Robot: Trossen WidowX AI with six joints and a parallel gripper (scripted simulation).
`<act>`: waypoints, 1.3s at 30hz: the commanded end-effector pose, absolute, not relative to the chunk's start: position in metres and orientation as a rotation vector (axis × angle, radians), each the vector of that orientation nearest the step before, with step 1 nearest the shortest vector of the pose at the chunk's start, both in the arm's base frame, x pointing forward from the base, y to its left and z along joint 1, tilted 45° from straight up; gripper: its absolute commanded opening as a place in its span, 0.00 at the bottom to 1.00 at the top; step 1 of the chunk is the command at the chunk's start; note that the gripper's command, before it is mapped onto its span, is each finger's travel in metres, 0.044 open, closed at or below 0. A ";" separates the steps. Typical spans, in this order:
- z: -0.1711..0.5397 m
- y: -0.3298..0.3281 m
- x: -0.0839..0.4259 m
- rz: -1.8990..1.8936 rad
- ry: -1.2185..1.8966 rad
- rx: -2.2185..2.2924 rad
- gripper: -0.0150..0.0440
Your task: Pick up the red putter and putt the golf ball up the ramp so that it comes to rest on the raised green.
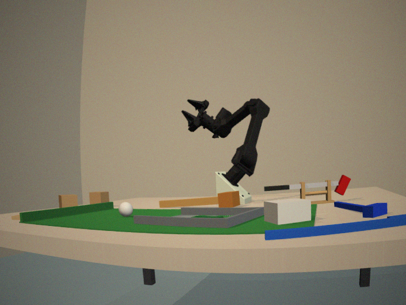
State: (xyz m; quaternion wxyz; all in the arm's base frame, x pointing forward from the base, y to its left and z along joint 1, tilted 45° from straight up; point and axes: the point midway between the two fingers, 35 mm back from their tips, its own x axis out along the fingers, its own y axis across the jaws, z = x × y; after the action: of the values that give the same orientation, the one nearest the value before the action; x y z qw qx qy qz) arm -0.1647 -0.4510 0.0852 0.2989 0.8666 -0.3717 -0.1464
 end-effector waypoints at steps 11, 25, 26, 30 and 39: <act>0.100 -0.467 -0.062 -0.390 -0.712 2.240 1.00; 0.115 -0.411 0.169 -0.283 -0.008 1.703 1.00; 0.116 -0.402 0.184 -0.260 0.038 1.654 1.00; 0.119 -0.356 0.243 -0.143 0.215 1.442 1.00; 0.127 -0.223 0.331 0.218 0.508 0.926 1.00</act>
State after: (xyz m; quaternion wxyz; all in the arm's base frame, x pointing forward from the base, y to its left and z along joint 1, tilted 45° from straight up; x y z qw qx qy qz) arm 0.3084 -0.2748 0.1231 0.8253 0.5274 0.1979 0.0380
